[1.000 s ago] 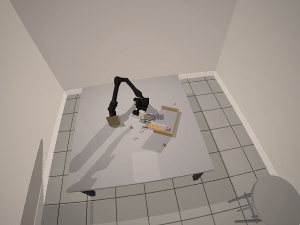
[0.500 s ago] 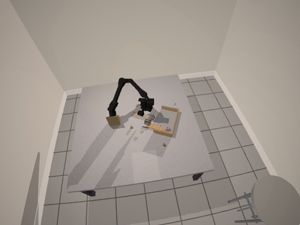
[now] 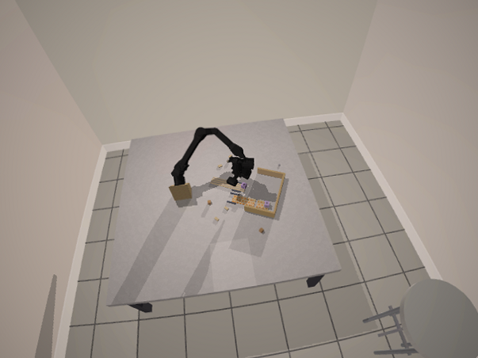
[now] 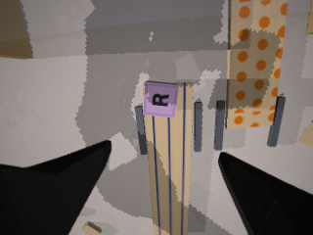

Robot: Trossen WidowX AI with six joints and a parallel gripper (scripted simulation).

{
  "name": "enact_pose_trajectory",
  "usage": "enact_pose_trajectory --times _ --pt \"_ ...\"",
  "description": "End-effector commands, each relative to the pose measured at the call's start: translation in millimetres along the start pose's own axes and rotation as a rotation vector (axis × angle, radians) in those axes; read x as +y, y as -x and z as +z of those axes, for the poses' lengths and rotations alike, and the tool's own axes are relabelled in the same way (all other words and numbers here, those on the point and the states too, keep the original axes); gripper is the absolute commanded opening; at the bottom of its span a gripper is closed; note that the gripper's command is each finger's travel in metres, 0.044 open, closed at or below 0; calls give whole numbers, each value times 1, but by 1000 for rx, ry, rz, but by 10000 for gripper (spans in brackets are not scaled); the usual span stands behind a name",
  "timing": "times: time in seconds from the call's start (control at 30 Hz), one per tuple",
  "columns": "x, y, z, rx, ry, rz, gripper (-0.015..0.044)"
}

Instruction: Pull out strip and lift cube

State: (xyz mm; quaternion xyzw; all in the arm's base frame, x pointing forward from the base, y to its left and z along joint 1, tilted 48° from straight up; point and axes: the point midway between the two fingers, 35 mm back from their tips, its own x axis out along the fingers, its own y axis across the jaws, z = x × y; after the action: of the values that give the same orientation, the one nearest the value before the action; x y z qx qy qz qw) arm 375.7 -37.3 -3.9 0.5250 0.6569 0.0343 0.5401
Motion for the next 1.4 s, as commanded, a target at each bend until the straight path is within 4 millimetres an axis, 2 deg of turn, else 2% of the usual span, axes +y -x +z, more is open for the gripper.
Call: enact_pose_trajectory --times 0.0,0.23,0.47,0.5,1.37 --pt "3 2 15 -4 6 -2 440" --pt "8 6 36 -5 7 -2 440" --pt "8 -3 36 -5 7 -2 256" --pt "8 -5 37 -5 7 -2 250" --pt "9 -47 36 -4 7 0 250"
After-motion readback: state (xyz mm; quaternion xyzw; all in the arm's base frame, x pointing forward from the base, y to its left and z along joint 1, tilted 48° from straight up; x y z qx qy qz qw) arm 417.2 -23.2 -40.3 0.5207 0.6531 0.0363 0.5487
